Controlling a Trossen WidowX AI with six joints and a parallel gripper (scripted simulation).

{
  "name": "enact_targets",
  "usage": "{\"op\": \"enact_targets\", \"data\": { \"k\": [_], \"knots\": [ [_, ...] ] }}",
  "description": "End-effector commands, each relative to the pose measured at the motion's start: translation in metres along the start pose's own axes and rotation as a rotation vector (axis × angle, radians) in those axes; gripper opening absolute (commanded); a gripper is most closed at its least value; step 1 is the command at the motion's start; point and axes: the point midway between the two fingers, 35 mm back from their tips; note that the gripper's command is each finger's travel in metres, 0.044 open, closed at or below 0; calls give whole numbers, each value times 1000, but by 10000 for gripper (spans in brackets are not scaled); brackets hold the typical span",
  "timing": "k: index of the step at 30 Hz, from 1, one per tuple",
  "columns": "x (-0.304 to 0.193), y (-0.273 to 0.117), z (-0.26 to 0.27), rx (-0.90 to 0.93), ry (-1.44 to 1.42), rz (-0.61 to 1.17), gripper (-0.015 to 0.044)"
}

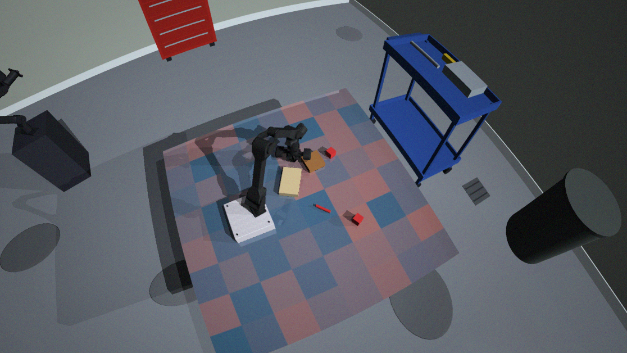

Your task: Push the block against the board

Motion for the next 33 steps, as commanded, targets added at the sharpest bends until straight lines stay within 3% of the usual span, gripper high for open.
{"op": "enact_targets", "data": {
  "k": [1,4,11,19,25,30,33],
  "knots": [
    [1,-24,-1,-2,1,3,0],
    [0,-50,0,-3,1,9,0],
    [-10,-52,-10,-3,4,11,0],
    [-125,-62,-73,-5,19,19,0],
    [-220,-55,-79,-10,4,27,0],
    [-230,-51,-78,-10,2,28,0],
    [-230,-17,-79,-10,2,28,0]
  ]
}}
Point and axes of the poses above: the point midway between the two fingers, 35 mm back from their tips, its own y axis out along the fingers, its own z axis across the jaws, x = y × z, and after that the axes turned 10 degrees about y, right-handed
